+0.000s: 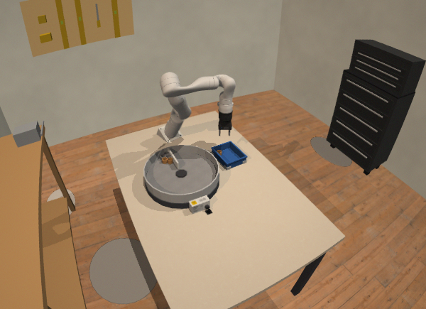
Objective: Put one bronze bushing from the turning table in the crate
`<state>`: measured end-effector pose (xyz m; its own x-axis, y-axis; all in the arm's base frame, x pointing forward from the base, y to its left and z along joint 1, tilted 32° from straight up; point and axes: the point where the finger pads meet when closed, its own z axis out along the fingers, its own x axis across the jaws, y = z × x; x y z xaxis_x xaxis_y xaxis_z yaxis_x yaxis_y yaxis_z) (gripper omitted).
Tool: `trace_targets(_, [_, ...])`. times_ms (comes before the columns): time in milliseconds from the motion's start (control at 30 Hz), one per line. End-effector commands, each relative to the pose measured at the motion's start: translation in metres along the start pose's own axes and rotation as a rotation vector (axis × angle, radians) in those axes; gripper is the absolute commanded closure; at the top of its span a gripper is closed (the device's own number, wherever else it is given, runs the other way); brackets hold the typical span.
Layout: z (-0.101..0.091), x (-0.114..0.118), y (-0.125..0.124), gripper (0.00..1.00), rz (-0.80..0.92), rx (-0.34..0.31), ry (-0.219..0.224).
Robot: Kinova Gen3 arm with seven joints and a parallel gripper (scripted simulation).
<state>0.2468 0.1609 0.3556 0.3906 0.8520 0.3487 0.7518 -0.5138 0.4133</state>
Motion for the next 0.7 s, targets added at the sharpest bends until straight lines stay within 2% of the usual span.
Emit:
trace_targets(0, [-0.0014,0.0024,-0.0003,0.00,-0.018,0.002,0.000])
trace_targets(233, [-0.0014,0.0024,-0.0003,0.00,-0.018,0.002,0.000])
trace_targets(400, [-0.0072,0.0081,0.0047,0.00,-0.233,0.003,0.004])
trace_targets(667, [-0.0072,0.0081,0.0047,0.00,-0.233,0.003,0.004])
